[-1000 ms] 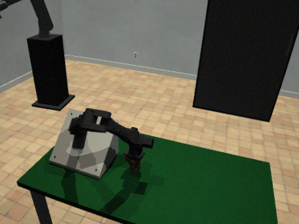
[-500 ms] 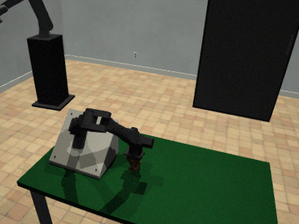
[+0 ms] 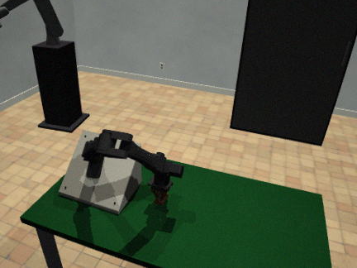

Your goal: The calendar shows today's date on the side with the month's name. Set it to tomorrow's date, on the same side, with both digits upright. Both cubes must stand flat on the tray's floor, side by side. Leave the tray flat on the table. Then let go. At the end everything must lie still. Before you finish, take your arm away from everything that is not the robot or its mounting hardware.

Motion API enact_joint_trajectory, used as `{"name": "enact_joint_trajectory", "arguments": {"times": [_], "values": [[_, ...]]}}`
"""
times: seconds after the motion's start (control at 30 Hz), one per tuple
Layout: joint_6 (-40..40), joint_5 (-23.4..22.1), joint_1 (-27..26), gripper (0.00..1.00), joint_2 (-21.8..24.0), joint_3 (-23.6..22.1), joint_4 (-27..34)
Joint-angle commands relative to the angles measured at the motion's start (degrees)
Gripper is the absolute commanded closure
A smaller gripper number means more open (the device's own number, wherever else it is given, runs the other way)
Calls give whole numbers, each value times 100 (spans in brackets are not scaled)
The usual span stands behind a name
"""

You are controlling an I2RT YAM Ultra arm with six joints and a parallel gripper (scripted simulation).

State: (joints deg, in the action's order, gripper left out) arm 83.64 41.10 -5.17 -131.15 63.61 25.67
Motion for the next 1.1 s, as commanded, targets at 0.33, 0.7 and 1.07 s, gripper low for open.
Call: {"name": "enact_joint_trajectory", "arguments": {"times": [0.33, 0.7, 1.07], "values": [[-5, -1, 36, 74, 33, 8, 6], [-834, -68, 667, 74, 578, 399, 1481], [-1404, -149, 1110, 74, 842, 844, 2556]]}}
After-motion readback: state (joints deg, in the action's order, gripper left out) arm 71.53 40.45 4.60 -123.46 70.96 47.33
